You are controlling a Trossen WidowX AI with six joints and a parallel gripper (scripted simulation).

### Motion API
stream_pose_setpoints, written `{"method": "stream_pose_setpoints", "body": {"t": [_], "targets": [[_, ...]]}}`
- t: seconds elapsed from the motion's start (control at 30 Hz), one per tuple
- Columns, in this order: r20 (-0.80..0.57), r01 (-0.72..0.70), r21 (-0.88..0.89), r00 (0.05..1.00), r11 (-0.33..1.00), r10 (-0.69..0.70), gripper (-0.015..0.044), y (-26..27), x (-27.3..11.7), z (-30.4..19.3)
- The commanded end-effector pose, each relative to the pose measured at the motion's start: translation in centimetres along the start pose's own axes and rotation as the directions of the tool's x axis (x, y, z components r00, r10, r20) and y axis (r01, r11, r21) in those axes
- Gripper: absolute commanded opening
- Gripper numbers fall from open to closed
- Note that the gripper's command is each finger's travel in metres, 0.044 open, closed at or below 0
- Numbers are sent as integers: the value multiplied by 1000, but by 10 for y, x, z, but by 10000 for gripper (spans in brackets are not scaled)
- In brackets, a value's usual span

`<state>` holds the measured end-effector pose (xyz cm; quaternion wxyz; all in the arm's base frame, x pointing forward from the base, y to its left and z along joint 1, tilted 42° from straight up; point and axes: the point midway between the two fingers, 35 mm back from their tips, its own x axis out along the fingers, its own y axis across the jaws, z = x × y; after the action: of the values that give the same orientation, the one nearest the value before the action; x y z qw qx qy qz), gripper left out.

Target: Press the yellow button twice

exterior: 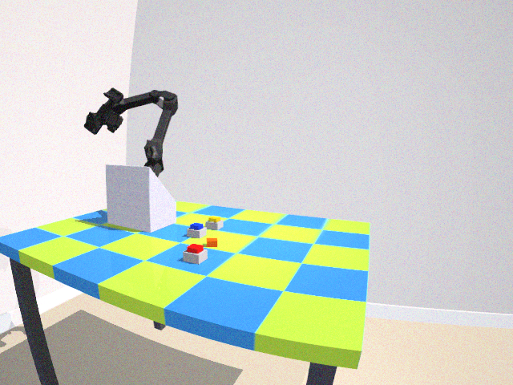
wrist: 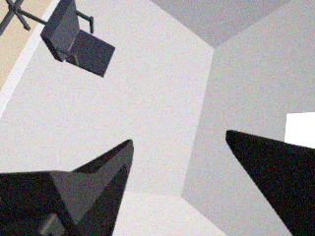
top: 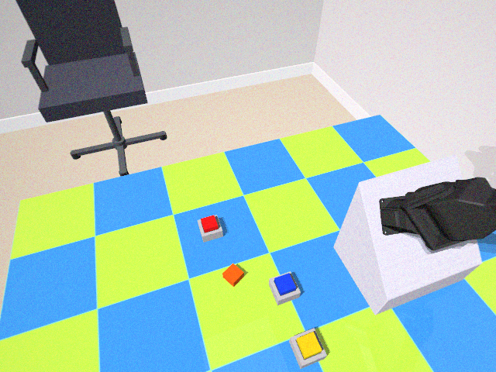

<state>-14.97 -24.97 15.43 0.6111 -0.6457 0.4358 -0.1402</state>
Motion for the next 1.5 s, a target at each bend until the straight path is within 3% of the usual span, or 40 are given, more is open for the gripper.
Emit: {"method": "stream_pose_setpoints", "body": {"t": [0.0,0.1,0.27,0.53,0.73,0.93,1.03,1.17,1.33,1.47], "targets": [[4,0,-6,1000,1000,1,400,0,1,0],[67,-3,-95,998,995,9,400,-6,15,8],[282,104,-401,959,910,14,400,-27,68,43],[600,478,-698,797,533,70,400,-58,134,127],[771,761,-635,619,128,149,400,-75,158,202],[874,894,-345,417,-284,251,400,-84,161,279],[898,874,-146,314,-464,308,400,-86,155,317],[903,746,131,182,-653,389,400,-84,139,365],[870,442,430,31,-787,492,400,-77,109,417],[816,118,578,-73,-807,574,400,-67,78,452]]}}
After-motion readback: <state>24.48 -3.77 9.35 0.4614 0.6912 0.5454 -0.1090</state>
